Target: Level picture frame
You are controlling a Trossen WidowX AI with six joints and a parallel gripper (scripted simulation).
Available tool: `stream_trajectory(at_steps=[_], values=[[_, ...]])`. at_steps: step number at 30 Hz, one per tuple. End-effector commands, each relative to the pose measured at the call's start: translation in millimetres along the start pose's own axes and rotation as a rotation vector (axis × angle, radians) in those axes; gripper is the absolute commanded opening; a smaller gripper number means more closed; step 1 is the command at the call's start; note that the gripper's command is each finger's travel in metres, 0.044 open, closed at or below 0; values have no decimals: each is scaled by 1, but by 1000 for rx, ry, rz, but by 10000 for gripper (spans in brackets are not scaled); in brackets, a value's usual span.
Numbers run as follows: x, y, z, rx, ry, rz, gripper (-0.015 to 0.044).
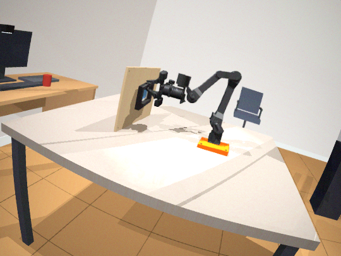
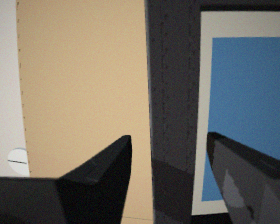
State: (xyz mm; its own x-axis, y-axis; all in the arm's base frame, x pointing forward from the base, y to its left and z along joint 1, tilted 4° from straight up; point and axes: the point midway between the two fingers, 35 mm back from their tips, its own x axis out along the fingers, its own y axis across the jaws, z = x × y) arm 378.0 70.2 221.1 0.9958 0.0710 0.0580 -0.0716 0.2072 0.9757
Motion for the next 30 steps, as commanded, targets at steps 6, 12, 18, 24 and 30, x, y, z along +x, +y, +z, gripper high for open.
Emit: stream_trajectory(at_steps=[6,12,18,24,30], values=[[0,0,0,4,2,2,140],[0,0,0,4,2,2,100],[0,0,0,4,2,2,60],[0,0,0,4,2,2,0],[0,1,0,4,2,2,0]])
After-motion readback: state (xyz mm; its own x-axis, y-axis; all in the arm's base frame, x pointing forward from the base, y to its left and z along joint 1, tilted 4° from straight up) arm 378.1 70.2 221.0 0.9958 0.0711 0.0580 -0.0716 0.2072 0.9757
